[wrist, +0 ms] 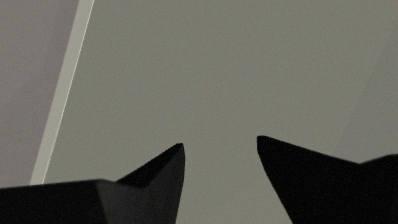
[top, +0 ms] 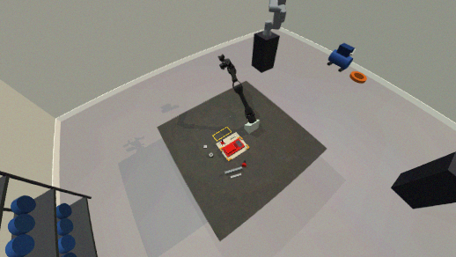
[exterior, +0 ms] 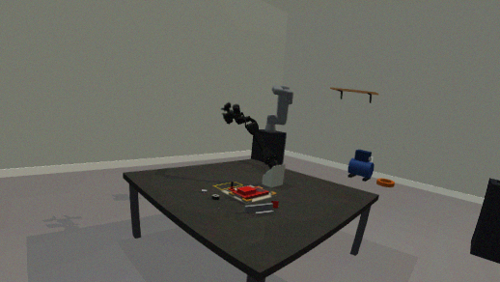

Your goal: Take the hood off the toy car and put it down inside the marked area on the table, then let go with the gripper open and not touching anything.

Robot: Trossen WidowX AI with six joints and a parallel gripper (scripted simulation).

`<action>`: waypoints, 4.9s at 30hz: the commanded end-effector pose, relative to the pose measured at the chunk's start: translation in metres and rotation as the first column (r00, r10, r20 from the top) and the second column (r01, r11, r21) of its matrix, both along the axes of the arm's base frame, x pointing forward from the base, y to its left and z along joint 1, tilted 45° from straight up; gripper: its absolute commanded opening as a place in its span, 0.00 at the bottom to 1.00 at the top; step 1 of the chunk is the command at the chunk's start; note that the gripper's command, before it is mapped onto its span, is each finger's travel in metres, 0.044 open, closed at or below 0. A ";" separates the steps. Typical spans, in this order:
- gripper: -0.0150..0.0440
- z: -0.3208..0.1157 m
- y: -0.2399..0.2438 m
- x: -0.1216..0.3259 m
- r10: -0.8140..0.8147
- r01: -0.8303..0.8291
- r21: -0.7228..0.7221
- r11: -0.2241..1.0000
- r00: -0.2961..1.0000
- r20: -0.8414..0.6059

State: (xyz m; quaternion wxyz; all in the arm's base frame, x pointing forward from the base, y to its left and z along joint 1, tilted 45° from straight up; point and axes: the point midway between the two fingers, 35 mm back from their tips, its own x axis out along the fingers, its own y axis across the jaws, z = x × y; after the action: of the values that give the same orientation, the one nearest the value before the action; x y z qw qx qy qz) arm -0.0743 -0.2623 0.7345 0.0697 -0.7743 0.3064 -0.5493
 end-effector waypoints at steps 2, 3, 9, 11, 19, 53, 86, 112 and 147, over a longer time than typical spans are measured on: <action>0.72 -0.001 -0.003 0.003 0.014 -0.014 -0.002 1.000 1.000 0.002; 0.76 -0.001 -0.007 0.007 0.031 -0.031 -0.004 1.000 1.000 0.005; 1.00 -0.016 -0.045 0.025 0.188 -0.198 0.067 0.978 0.974 0.127; 1.00 -0.024 -0.061 0.032 0.241 -0.262 0.100 0.960 0.953 0.186; 1.00 -0.072 -0.133 0.083 0.409 -0.565 0.232 0.792 0.772 0.486; 1.00 -0.352 -0.142 0.452 -0.150 -0.936 0.319 -0.151 0.340 0.928; 1.00 -0.694 0.229 0.528 -0.582 -0.552 0.718 -0.425 0.774 0.250; 1.00 -0.763 0.358 0.417 -0.394 -0.260 0.944 -0.202 0.904 0.164; 1.00 -0.786 0.335 0.419 -0.394 -0.260 0.944 -0.201 0.904 0.165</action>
State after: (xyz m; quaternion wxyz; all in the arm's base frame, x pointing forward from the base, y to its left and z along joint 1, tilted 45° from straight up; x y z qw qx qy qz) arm 0.3459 0.0764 -0.0487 0.6763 -0.2699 0.6351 -0.2577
